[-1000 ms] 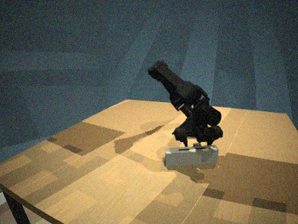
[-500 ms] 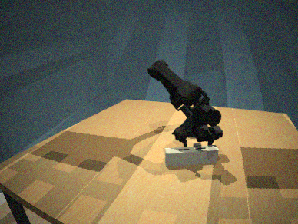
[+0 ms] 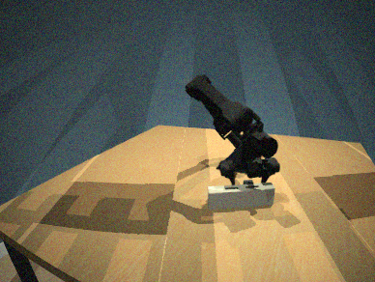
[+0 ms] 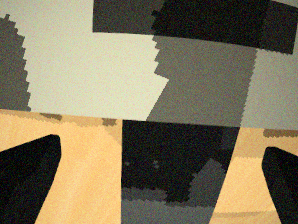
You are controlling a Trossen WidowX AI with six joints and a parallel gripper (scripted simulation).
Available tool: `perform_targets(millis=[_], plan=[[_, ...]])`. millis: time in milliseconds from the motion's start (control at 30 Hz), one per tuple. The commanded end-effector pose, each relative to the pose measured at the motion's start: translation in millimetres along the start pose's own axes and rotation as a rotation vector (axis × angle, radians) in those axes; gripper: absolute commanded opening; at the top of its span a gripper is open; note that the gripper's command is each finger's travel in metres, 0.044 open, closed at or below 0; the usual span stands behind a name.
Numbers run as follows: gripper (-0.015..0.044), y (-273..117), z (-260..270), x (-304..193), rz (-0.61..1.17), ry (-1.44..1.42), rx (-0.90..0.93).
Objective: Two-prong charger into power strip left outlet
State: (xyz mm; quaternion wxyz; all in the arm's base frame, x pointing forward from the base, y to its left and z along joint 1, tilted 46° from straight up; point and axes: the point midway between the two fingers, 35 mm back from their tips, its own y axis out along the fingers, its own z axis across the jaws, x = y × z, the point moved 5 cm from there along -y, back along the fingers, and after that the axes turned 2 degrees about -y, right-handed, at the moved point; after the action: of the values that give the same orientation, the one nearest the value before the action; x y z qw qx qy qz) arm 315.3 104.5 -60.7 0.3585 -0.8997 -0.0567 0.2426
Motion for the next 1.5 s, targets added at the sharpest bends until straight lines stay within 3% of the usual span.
perform_targets(millis=[0,1467], plan=[[0.0440,-0.7,-0.3,-1.2,-0.004,0.006,0.001],[0.0440,1.9,1.8,-35.8,-0.006,0.006,0.001]])
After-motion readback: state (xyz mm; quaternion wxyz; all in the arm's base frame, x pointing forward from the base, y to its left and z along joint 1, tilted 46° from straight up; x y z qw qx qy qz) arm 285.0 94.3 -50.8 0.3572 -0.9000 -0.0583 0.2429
